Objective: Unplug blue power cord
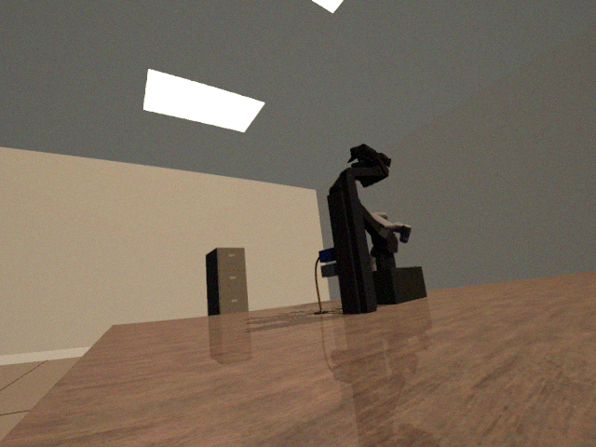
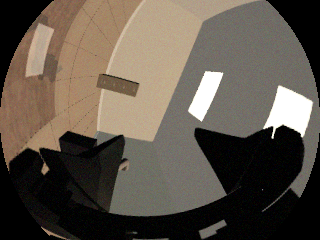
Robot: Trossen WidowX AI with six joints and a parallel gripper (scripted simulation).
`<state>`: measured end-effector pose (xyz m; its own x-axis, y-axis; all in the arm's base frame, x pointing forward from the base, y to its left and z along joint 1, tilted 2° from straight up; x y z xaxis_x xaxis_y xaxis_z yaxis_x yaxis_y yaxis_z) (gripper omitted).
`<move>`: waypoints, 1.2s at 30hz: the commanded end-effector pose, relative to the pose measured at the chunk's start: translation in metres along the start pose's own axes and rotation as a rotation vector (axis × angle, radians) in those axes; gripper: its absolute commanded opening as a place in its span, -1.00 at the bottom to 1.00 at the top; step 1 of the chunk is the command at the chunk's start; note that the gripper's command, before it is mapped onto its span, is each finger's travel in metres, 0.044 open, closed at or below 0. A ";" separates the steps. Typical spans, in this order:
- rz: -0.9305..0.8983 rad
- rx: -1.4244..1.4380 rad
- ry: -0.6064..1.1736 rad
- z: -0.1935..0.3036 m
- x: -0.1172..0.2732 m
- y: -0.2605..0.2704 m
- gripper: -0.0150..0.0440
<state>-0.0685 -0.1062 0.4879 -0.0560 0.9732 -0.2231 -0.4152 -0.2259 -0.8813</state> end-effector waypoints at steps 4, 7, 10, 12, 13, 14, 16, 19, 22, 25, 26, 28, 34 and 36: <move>0.062 -0.196 -0.055 0.006 -0.010 0.002 0.51; 0.112 -0.434 -0.126 0.011 -0.026 0.007 0.24; 0.134 -0.672 -0.200 0.012 -0.044 0.013 0.05; 0.131 -0.840 -0.245 0.011 -0.058 0.019 0.05; 0.124 -0.923 -0.268 0.010 -0.065 0.022 0.05; 0.114 -1.006 -0.290 0.008 -0.073 0.025 0.05; 0.084 -1.168 -0.331 0.001 -0.089 0.032 0.05; 0.012 -1.404 -0.387 -0.013 -0.112 0.042 0.05; -0.092 -1.622 -0.433 -0.035 -0.135 0.051 0.05; -0.226 -1.819 -0.465 -0.064 -0.156 0.060 0.05; -0.277 -1.879 -0.472 -0.074 -0.162 0.062 0.05; -0.388 -1.992 -0.478 -0.098 -0.172 0.067 0.05; -0.780 -2.219 -0.459 -0.182 -0.186 0.075 0.05; -0.924 -2.257 -0.438 -0.213 -0.183 0.076 0.05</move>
<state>0.0603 -0.3087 0.3950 -0.6465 0.7629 -0.0094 0.7472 0.6355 0.1945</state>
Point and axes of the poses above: the point midway between the two fingers, 35 mm back from their tips, its own x axis back along the fingers, its own y axis across the jaws, z = x × y, the point moved 5 cm from there along x, back along the fingers, and after that the axes turned 1 degree about x, right-handed, at the moved point
